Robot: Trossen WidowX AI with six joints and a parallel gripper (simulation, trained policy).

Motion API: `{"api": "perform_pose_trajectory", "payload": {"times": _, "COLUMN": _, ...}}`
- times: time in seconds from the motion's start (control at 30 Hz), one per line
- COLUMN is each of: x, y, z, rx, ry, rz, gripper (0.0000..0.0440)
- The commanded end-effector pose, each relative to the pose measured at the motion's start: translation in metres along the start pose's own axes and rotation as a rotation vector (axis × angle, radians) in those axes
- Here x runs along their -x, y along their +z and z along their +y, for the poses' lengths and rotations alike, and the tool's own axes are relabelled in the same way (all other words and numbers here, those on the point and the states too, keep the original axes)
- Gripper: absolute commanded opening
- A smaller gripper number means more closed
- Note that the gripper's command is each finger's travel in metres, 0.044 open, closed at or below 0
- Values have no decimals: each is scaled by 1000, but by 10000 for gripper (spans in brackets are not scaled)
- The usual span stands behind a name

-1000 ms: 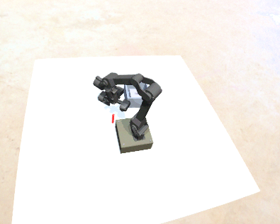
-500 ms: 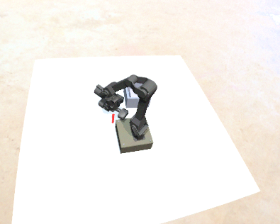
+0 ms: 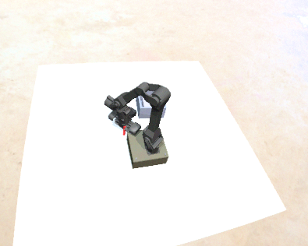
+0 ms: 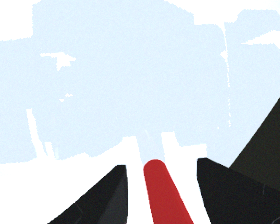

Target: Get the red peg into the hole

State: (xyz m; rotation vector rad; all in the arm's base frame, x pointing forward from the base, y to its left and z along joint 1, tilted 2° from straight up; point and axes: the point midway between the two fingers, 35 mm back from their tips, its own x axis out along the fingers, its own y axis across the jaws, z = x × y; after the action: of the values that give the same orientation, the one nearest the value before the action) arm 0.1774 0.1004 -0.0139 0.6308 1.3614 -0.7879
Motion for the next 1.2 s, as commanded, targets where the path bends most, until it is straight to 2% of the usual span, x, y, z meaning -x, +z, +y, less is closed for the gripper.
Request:
{"api": "perform_pose_trajectory", "payload": {"times": 0.0, "x": -3, "y": -4, "z": -5, "rx": 6, "ry": -31, "rz": 40, "gripper": 46}}
{"api": "perform_pose_trajectory", "payload": {"times": 0.07, "x": -2, "y": -2, "z": -3, "rx": 1, "ry": -28, "rz": 50, "gripper": 0}}
{"api": "perform_pose_trajectory", "payload": {"times": 0.7, "x": 60, "y": 50, "z": 16, "rx": 115, "ry": 47, "rz": -124, "gripper": 0}}
{"api": "perform_pose_trajectory", "payload": {"times": 1.17, "x": 103, "y": 106, "z": 25, "rx": 105, "ry": 66, "rz": -206, "gripper": 0}}
